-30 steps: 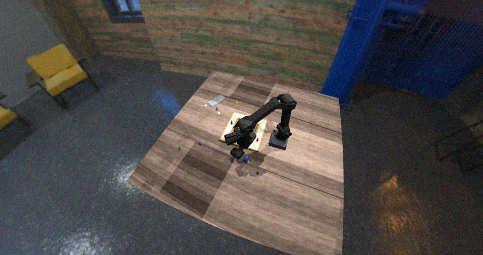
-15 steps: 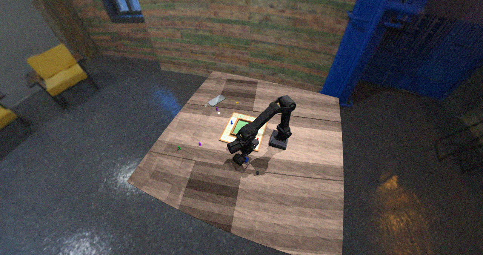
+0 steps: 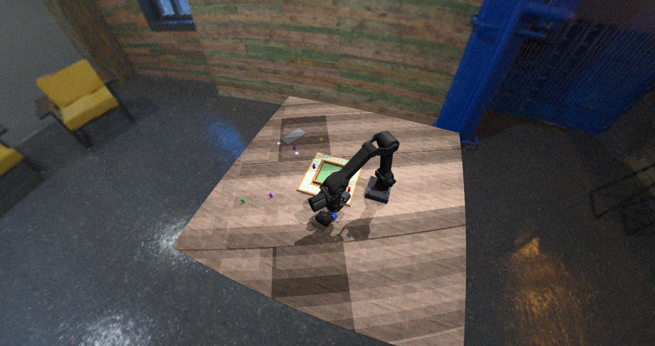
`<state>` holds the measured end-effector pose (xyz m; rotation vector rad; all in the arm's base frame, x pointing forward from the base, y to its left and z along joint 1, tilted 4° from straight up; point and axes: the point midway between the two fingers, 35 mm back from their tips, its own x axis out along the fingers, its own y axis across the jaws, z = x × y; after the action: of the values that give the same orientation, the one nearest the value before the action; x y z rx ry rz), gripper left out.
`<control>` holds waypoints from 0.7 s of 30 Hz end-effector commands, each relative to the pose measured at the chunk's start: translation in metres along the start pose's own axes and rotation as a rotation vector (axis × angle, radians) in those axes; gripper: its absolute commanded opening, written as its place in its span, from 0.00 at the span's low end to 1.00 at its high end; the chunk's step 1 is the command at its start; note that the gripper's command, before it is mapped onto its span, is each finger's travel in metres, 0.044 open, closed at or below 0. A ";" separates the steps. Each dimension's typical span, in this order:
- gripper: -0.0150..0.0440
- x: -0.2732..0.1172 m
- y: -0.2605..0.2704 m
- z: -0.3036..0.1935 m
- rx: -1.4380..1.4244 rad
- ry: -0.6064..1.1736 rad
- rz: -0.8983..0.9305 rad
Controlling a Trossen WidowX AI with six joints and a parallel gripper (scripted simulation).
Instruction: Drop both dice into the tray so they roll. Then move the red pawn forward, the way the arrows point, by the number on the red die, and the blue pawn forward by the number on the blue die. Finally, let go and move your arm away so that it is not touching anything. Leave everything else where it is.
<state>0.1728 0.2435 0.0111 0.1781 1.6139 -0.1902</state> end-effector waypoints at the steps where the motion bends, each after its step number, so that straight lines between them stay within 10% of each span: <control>1: 0.72 0.008 0.000 -0.001 0.004 0.007 0.000; 8: 0.72 0.016 0.000 -0.001 0.004 0.007 0.000; 14: 0.45 0.016 0.000 -0.001 0.004 0.007 0.000; 21: 0.37 0.016 0.000 -0.001 0.004 0.007 0.000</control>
<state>0.1716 0.2426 -0.0050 0.1762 1.6161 -0.1925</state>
